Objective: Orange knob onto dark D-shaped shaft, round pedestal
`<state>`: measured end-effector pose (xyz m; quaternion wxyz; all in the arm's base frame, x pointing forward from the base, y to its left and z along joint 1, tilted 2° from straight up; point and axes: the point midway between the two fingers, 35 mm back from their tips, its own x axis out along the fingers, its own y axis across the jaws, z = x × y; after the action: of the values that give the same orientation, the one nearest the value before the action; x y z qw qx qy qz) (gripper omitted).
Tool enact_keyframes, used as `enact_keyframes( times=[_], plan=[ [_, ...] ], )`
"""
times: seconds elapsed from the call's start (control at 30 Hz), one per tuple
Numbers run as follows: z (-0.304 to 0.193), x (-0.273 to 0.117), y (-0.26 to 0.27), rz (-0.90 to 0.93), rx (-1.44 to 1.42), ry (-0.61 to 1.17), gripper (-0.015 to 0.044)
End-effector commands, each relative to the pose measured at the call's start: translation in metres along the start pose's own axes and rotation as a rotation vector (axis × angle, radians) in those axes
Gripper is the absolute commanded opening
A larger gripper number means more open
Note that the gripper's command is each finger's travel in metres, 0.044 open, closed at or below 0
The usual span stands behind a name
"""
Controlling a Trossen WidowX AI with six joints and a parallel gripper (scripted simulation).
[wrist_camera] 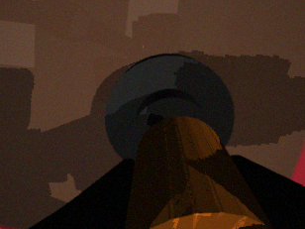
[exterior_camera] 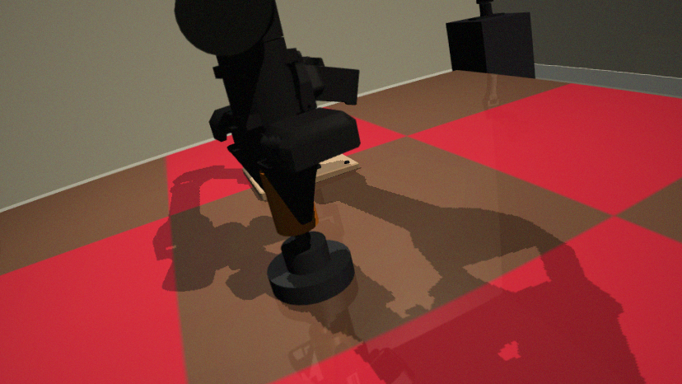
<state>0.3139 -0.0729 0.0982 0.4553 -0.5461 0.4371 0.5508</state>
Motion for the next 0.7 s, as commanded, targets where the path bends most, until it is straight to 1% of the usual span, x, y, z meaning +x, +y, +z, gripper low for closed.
enact_keyframes(
  times=[0.0,0.67],
  plan=[
    [0.0003,0.0025,0.0008,-0.002,0.457,0.002,0.0],
    [0.0019,-0.0001,0.003,-0.003,1.787,0.001,0.0]
  ],
)
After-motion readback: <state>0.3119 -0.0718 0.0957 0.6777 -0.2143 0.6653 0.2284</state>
